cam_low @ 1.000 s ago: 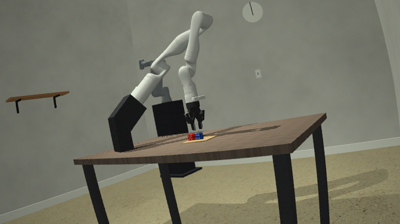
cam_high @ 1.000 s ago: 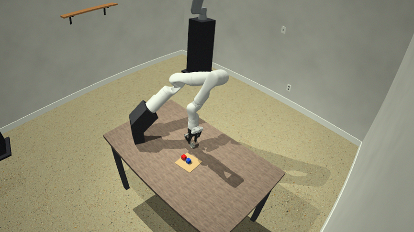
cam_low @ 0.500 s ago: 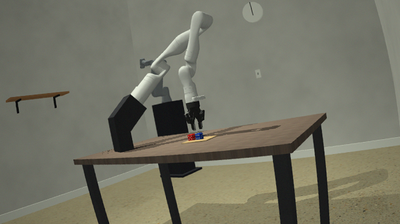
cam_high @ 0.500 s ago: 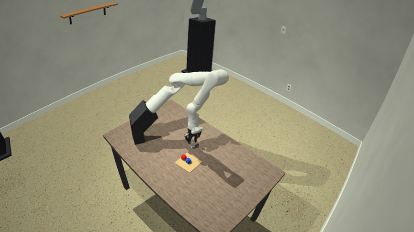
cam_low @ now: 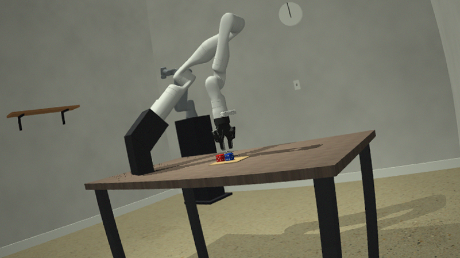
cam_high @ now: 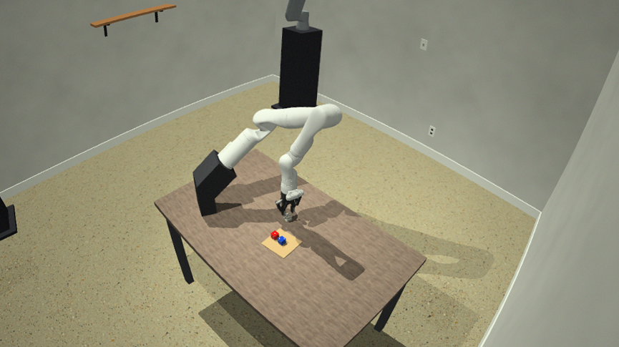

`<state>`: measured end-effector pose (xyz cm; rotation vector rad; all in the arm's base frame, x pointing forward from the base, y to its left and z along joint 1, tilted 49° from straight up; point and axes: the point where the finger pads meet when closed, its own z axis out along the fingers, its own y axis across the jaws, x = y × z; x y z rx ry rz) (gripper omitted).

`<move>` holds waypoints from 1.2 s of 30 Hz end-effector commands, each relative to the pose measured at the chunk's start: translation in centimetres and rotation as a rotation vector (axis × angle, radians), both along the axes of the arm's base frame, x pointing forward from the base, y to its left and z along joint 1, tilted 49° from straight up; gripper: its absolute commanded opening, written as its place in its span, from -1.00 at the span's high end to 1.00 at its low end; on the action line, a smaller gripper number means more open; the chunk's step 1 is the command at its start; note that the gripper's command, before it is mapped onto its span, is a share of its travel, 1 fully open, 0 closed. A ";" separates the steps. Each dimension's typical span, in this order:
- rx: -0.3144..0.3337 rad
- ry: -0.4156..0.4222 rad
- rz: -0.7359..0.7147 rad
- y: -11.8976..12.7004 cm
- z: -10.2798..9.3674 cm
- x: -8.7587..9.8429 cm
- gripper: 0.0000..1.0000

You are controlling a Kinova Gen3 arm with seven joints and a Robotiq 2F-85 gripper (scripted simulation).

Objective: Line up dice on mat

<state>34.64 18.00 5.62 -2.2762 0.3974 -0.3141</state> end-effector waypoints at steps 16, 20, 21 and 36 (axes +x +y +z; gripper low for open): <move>-0.002 -0.002 -0.003 -0.1 -0.1 0.2 0.07; -0.002 -0.002 -0.003 -0.1 -0.1 0.2 0.07; -0.002 -0.002 -0.003 -0.1 -0.1 0.2 0.07; -0.002 -0.007 -0.008 1.0 -1.2 1.0 0.07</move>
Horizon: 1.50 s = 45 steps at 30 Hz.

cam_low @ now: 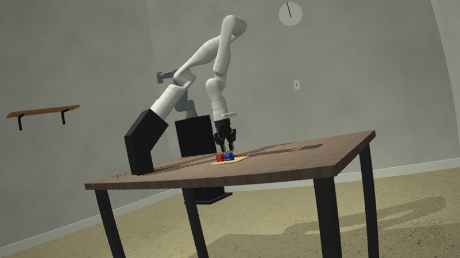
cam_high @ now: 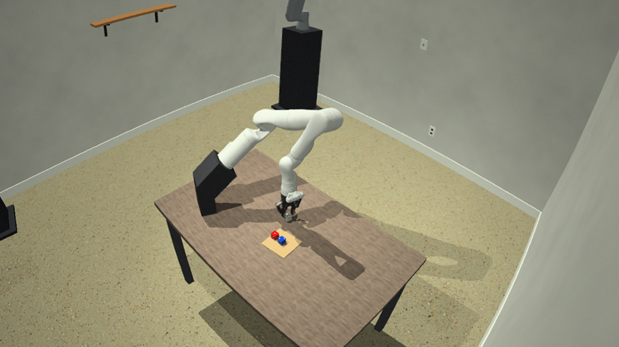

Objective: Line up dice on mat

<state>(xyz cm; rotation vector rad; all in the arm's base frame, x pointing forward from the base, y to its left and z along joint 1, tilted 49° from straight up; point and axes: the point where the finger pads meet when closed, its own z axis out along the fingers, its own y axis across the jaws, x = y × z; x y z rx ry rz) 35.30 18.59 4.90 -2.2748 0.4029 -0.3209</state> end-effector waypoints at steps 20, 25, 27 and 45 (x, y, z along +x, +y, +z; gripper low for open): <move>-0.002 0.001 0.003 1.7 -1.8 0.8 0.07; -0.002 0.001 0.003 1.7 -1.8 0.8 0.07; -0.002 0.001 0.003 1.7 -1.8 0.8 0.07; -0.002 0.001 0.003 1.7 -1.8 0.8 0.07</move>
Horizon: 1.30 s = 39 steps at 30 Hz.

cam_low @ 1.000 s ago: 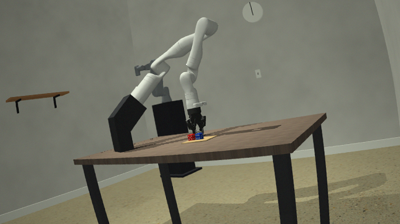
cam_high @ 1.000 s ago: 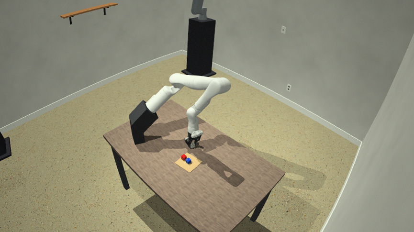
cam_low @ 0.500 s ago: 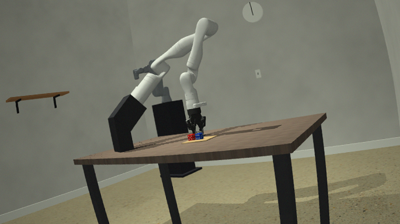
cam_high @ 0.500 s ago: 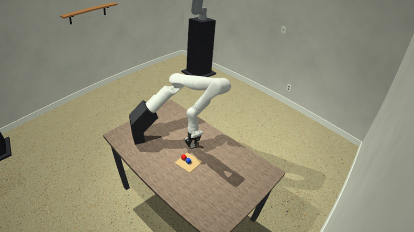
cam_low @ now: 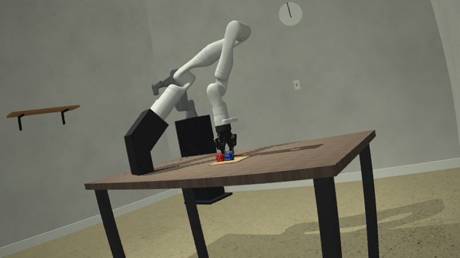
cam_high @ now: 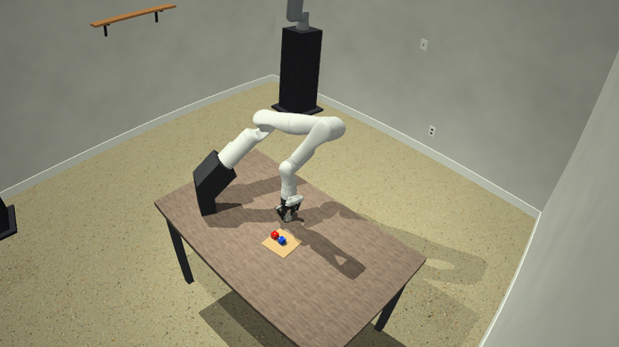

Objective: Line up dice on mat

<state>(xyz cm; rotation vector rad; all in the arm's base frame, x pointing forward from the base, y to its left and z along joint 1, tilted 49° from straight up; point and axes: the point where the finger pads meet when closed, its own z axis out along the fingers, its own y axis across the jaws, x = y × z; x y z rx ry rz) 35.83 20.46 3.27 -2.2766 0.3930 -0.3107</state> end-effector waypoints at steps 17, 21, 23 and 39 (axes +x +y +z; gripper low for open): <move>-0.003 -0.003 -0.007 -0.2 -0.1 0.3 0.47; -0.003 -0.003 -0.007 -0.2 -0.1 0.3 0.47; -0.003 -0.003 -0.007 -0.2 -0.1 0.3 0.47; -0.003 -0.003 -0.007 -0.2 -0.1 0.3 0.47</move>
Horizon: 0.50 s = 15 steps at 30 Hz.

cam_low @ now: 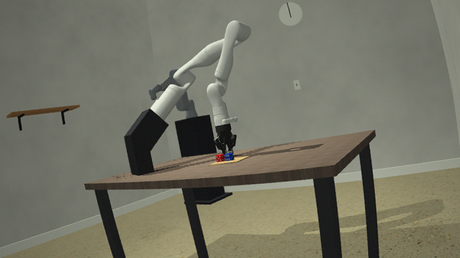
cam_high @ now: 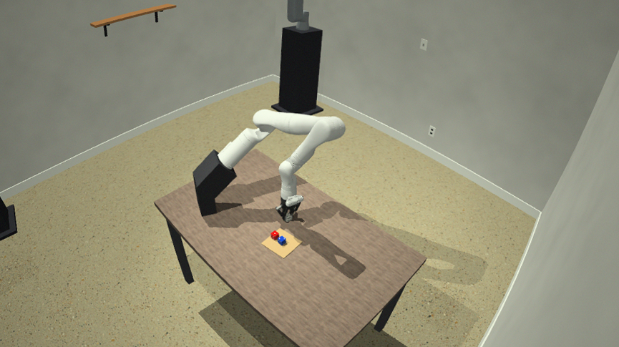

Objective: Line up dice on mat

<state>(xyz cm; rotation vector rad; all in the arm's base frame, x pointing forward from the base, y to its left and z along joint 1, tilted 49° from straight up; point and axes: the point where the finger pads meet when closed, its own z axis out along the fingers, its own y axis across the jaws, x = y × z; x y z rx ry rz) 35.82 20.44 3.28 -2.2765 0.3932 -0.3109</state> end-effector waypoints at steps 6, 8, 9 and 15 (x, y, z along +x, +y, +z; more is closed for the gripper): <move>-0.003 0.001 -0.004 -0.3 0.1 -0.1 0.47; -0.002 0.002 -0.003 -0.6 0.4 -0.4 0.47; -0.002 0.002 -0.003 -0.8 0.6 -0.5 0.47; -0.002 0.002 -0.003 -2.0 1.7 -1.1 0.47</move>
